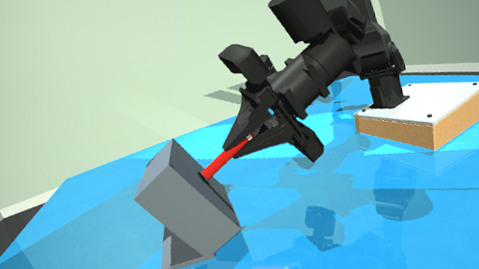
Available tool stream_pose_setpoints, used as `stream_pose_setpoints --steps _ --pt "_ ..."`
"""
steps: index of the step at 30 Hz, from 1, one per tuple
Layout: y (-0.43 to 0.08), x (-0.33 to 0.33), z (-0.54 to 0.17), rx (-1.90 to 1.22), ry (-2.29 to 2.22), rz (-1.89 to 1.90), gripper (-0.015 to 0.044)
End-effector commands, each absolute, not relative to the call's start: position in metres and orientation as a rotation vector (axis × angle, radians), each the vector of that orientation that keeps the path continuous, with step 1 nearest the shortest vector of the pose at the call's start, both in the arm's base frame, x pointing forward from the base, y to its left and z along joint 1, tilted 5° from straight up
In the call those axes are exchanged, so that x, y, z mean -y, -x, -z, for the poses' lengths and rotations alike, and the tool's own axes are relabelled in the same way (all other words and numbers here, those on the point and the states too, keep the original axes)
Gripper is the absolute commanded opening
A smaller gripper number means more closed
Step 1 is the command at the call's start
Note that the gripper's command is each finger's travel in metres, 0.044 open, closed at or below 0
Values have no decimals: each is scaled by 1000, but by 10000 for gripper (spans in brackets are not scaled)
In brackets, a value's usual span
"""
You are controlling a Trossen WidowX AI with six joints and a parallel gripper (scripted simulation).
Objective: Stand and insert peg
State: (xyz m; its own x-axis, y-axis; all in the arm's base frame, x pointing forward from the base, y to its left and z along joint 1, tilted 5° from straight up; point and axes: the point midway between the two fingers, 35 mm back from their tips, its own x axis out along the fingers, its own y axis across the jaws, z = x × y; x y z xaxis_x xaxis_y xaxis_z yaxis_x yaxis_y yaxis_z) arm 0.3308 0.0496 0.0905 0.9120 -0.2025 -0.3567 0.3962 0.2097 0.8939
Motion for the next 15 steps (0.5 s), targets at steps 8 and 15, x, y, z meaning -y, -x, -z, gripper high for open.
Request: stream_pose_setpoints --steps 8,15 --pt "-337 -49 -89 -176 -1293 415 0" --pt "-340 -48 -87 -175 -1293 415 0"
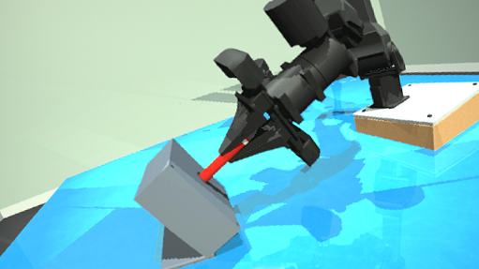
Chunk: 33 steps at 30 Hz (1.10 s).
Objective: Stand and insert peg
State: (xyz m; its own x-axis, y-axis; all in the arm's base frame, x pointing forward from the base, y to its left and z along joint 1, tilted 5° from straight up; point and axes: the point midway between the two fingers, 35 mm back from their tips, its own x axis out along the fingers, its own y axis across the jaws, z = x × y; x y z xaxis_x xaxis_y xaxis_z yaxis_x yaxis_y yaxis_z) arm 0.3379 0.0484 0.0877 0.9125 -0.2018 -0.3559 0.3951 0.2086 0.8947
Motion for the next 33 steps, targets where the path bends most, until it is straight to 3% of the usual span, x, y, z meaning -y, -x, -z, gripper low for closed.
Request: stream_pose_setpoints --steps 1,33 --pt "-341 -48 -87 -175 -1293 415 0" --pt "-355 -45 -82 -174 -1293 414 0"
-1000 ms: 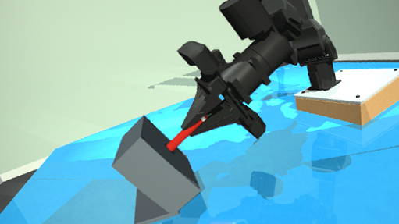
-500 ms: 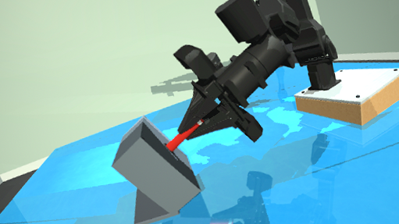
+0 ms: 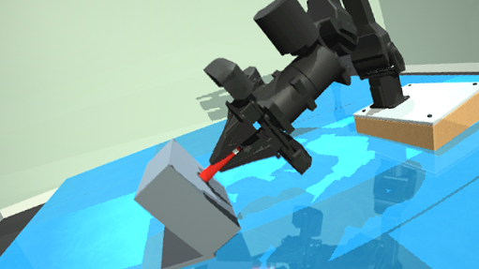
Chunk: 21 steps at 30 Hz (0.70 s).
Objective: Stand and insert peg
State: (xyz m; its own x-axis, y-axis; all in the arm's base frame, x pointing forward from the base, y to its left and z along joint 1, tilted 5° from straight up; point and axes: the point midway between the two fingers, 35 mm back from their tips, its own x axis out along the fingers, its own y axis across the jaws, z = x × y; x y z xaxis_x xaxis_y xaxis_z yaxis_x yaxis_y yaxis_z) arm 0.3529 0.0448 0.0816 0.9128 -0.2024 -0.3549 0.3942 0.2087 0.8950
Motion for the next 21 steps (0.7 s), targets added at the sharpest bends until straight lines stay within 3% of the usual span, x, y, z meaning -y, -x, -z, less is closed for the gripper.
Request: stream_pose_setpoints --steps 1,20,21 --pt "-356 -45 -81 -174 -1293 414 0" --pt "-357 -44 -80 -174 -1296 419 0" --pt "-357 -44 -80 -174 -1296 419 26"
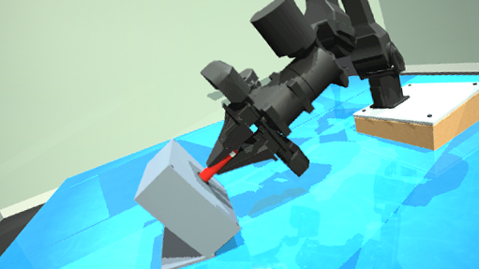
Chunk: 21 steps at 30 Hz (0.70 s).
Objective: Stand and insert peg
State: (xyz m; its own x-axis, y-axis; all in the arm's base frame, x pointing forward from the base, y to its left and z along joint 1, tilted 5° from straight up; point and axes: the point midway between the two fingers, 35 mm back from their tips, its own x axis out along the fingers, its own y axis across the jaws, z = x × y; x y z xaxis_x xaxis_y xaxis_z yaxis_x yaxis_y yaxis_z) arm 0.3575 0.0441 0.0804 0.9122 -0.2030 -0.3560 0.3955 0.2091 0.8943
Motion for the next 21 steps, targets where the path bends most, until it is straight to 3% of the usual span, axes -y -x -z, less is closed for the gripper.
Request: stream_pose_setpoints --steps 1,16,21 --pt "-357 -44 -80 -174 -1296 419 53" --pt "-355 -45 -81 -175 -1296 419 440" --pt "-352 -47 -84 -176 -1296 420 440"
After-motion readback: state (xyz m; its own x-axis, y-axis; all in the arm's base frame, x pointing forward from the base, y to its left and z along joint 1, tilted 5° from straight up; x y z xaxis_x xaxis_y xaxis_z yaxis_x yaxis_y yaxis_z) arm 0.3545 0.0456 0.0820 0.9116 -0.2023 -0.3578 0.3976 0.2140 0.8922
